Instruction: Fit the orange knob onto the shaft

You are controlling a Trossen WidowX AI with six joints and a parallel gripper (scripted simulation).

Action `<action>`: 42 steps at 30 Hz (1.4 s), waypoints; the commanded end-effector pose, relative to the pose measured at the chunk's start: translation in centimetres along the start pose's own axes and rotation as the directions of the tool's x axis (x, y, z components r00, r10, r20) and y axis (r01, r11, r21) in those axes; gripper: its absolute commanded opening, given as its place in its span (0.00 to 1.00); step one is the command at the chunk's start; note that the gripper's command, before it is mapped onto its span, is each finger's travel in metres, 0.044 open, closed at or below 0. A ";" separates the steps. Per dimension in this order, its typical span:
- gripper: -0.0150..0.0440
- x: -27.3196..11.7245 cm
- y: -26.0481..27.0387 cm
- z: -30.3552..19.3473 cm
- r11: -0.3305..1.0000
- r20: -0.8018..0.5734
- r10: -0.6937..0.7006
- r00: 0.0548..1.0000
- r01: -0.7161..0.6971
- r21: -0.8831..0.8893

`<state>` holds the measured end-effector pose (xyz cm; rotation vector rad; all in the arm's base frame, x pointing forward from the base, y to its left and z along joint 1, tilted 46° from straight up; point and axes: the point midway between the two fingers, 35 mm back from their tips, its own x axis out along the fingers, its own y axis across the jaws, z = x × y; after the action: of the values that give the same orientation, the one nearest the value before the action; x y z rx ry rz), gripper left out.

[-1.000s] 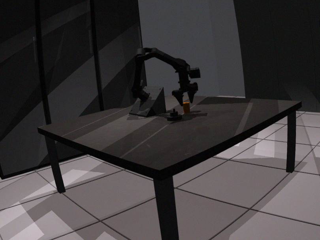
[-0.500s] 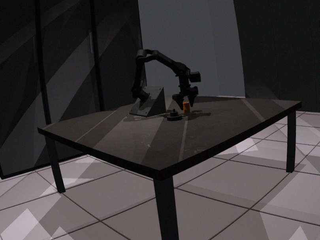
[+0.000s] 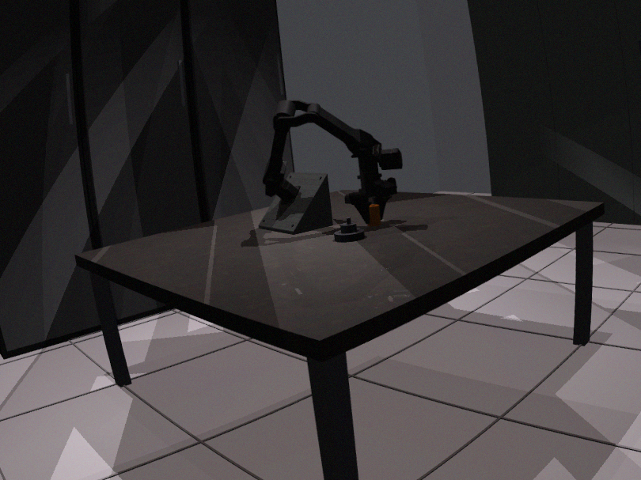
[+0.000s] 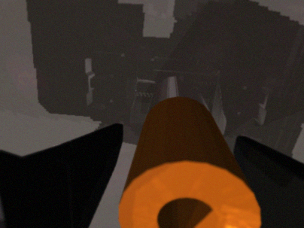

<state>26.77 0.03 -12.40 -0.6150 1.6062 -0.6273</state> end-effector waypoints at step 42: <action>0.25 -13.4 -2.6 1.2 1.000 0.003 0.013 1.000 -0.013 -0.012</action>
<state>29.14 8.00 -1.75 -0.6129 1.6180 -0.6152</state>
